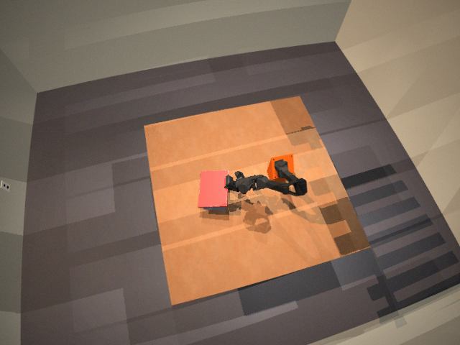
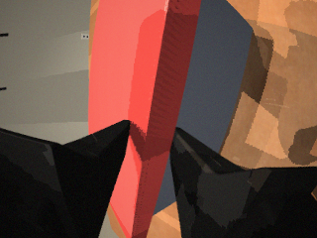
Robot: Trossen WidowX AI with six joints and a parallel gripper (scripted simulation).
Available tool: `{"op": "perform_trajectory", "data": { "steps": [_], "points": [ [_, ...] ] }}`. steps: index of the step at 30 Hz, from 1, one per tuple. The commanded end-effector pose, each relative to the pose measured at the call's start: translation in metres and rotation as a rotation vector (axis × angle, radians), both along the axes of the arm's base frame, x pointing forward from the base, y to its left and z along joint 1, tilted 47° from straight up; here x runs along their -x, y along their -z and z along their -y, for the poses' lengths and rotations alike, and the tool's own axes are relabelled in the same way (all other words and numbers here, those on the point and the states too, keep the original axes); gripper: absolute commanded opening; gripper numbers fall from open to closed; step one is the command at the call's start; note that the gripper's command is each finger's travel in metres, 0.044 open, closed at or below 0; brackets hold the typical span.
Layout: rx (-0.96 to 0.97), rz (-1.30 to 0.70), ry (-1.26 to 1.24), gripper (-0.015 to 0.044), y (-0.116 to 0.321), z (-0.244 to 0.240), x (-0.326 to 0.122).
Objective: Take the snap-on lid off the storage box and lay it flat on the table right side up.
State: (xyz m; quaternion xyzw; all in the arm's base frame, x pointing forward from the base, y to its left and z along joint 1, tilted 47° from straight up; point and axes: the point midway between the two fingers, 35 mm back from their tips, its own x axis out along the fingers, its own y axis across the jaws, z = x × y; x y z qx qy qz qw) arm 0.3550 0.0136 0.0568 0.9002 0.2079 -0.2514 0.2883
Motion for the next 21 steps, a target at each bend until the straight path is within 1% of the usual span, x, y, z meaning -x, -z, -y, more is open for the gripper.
{"op": "perform_trajectory", "data": {
  "steps": [1, 21],
  "points": [
    [0.001, 0.004, -0.004, 0.0000, -0.005, 0.004, -0.002],
    [0.002, 0.005, -0.004, 0.0000, -0.022, 0.025, -0.007]
  ]
}}
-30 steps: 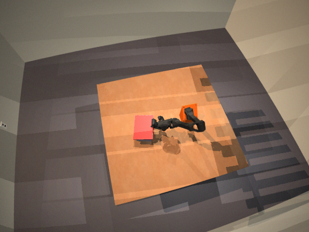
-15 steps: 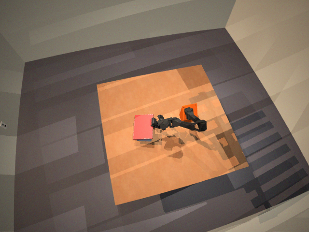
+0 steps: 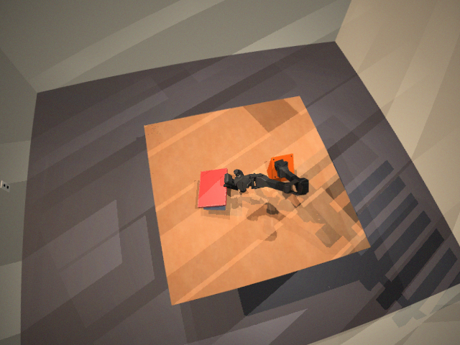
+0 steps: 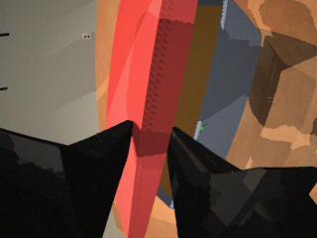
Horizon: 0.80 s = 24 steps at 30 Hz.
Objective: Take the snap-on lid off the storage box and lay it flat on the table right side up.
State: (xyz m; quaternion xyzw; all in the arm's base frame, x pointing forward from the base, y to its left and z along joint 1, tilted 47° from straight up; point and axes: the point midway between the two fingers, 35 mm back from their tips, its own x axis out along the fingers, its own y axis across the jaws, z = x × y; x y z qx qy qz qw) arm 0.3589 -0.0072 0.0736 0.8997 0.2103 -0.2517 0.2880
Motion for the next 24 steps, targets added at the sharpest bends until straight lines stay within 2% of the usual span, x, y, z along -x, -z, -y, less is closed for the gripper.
{"op": "perform_trajectory", "data": {
  "steps": [1, 24],
  "points": [
    [0.004, 0.007, 0.000, 0.0000, -0.006, 0.006, -0.003],
    [0.005, 0.007, 0.000, 0.0000, -0.023, 0.033, -0.018]
  ]
}}
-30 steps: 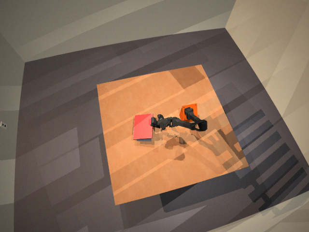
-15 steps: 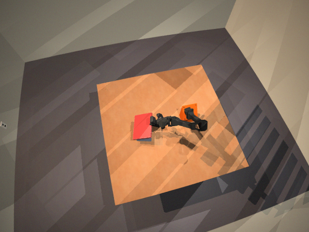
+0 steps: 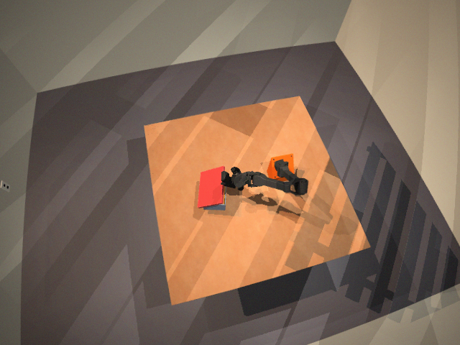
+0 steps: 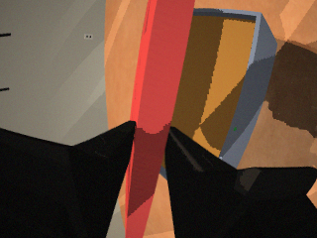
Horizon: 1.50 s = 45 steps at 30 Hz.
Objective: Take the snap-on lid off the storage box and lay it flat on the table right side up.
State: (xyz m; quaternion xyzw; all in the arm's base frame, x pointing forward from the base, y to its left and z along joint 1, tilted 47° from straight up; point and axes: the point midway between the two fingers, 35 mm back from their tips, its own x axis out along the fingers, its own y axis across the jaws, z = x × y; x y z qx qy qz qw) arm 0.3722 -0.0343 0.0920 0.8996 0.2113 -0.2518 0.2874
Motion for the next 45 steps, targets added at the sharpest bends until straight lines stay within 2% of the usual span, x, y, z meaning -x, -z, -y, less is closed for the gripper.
{"op": "perform_trajectory", "data": {
  "steps": [1, 45],
  "points": [
    [0.007, 0.009, 0.002, 0.0000, -0.006, 0.007, -0.005],
    [0.009, 0.008, 0.002, 0.0000, -0.041, 0.050, -0.011]
  ]
}}
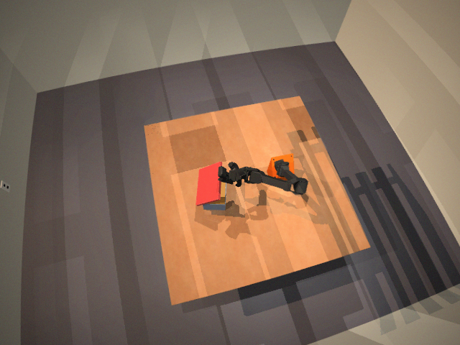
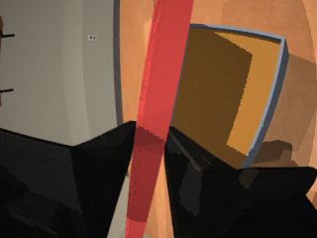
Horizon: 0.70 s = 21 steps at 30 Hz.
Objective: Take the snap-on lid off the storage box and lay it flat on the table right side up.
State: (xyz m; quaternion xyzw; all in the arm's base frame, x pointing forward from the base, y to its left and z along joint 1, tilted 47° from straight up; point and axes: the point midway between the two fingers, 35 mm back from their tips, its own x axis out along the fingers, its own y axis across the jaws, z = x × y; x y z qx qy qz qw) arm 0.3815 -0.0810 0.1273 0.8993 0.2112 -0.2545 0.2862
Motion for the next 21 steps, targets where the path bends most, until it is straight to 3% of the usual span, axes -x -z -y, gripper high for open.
{"op": "perform_trajectory", "data": {
  "steps": [1, 21],
  "points": [
    [0.010, 0.013, 0.000, 0.0000, -0.004, 0.003, -0.001],
    [0.012, 0.012, 0.000, 0.0000, 0.029, 0.024, 0.018]
  ]
}}
